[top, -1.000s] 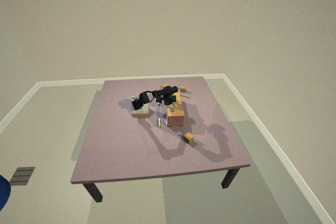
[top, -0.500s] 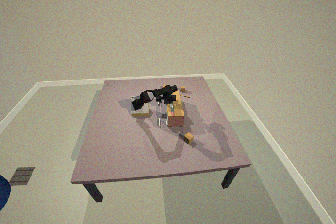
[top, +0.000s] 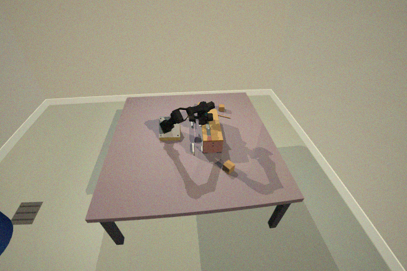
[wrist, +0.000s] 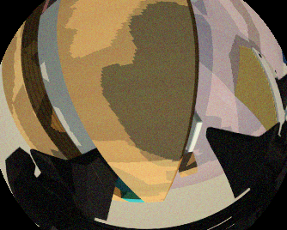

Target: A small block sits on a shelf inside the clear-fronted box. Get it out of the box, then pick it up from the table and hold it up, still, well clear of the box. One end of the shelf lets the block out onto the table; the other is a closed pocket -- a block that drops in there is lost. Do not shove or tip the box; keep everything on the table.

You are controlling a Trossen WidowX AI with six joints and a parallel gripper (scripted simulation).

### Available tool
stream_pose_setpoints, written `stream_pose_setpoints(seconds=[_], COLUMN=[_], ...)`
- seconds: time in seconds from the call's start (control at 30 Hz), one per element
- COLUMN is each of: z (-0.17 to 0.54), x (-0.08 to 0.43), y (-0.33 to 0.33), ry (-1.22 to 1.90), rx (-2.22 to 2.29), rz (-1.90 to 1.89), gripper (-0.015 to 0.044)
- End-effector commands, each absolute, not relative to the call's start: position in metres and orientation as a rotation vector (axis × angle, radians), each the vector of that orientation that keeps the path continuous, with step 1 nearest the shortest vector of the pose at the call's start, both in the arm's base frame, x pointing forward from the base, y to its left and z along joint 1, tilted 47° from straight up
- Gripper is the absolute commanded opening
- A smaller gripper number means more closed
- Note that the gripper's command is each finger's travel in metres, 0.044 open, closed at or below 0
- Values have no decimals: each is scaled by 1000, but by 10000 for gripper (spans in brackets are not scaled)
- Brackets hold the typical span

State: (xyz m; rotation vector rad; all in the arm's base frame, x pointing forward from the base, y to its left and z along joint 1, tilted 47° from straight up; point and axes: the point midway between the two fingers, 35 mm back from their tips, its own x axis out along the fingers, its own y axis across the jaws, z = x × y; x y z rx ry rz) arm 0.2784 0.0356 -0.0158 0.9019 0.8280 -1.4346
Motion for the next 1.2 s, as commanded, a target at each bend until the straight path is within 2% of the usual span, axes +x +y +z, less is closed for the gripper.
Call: stream_pose_setpoints(seconds=[0.0, 1.17], z=[-21, -46], x=[278, 280], y=[39, 63], ry=[830, 831], rx=[903, 905], rz=[-1440, -1439], gripper=[400, 400])
